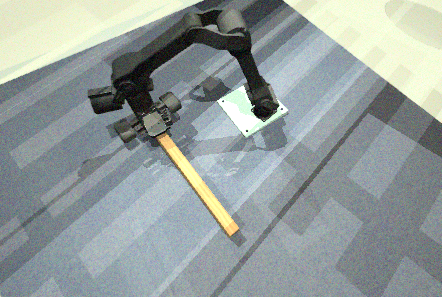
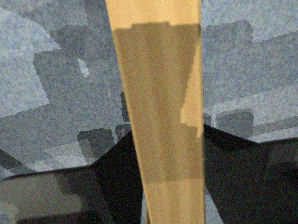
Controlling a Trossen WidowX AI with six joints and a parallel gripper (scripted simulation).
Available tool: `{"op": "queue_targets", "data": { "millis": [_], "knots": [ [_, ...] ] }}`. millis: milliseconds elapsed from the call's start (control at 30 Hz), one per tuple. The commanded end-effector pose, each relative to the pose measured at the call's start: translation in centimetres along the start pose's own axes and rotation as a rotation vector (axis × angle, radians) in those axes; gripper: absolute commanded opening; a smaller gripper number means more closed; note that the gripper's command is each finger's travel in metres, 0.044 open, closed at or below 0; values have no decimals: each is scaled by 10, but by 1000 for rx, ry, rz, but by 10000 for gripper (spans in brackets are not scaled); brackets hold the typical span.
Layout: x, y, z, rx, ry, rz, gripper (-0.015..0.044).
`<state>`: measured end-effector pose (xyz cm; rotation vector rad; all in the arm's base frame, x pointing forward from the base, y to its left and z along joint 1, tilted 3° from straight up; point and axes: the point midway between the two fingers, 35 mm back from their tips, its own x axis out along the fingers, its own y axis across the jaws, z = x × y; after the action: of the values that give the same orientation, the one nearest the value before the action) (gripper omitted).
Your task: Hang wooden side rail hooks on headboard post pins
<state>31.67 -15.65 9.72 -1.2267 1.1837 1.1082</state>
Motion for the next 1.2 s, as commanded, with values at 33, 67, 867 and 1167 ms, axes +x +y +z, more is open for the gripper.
{"op": "queue_targets", "data": {
  "millis": [33, 67, 867, 1167],
  "knots": [
    [-3, -2, -1, -8, 2, -8, 0],
    [-3, -2, -1, -8, 2, -8, 0],
    [-1, -2, -4, -8, 3, -8, 0],
    [-2, -2, -5, -8, 3, -8, 0]
  ]
}}
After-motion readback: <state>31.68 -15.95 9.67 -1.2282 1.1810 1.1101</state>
